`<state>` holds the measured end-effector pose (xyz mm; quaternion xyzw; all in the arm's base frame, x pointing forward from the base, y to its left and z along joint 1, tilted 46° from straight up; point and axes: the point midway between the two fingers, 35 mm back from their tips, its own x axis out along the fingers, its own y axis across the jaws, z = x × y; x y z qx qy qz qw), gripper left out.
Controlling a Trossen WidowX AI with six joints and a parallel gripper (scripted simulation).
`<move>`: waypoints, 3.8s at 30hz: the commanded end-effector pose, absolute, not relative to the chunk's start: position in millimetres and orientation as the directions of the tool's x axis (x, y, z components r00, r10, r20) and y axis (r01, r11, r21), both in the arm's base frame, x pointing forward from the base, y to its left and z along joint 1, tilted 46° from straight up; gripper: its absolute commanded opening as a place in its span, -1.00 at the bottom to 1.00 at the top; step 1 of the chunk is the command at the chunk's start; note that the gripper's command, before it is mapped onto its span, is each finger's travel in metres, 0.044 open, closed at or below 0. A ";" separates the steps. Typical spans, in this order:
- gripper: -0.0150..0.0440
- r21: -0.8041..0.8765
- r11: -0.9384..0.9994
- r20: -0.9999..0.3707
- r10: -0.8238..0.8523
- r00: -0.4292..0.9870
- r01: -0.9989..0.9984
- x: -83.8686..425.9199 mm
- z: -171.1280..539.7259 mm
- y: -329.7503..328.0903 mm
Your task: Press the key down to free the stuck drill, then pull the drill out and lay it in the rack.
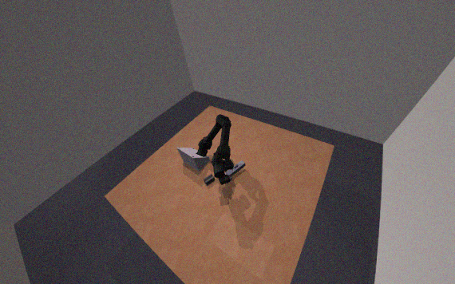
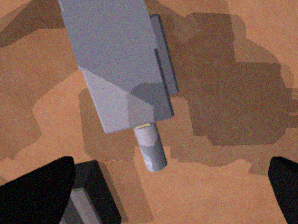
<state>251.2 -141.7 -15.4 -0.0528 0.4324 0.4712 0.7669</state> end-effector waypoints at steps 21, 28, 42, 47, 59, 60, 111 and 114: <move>1.00 0.172 0.388 -0.709 0.687 0.159 -0.906 236.4 -47.4 -134.5; 1.00 0.172 0.388 -0.709 0.687 0.159 -0.905 240.0 -53.2 -125.5; 1.00 0.172 0.388 -0.708 0.688 0.160 -0.906 246.1 -64.4 -106.2; 1.00 0.172 0.387 -0.707 0.689 0.160 -0.906 247.9 -68.2 -99.1; 0.56 0.168 0.384 -0.709 0.687 0.160 -0.908 249.1 -70.1 -96.1; 0.47 0.168 0.384 -0.709 0.687 0.160 -0.908 249.1 -70.1 -96.1; -0.49 0.171 0.387 -0.709 0.687 0.160 -0.906 231.0 -104.0 -124.3; -0.22 0.175 0.390 -0.707 0.689 0.160 -0.904 233.0 -99.4 -120.3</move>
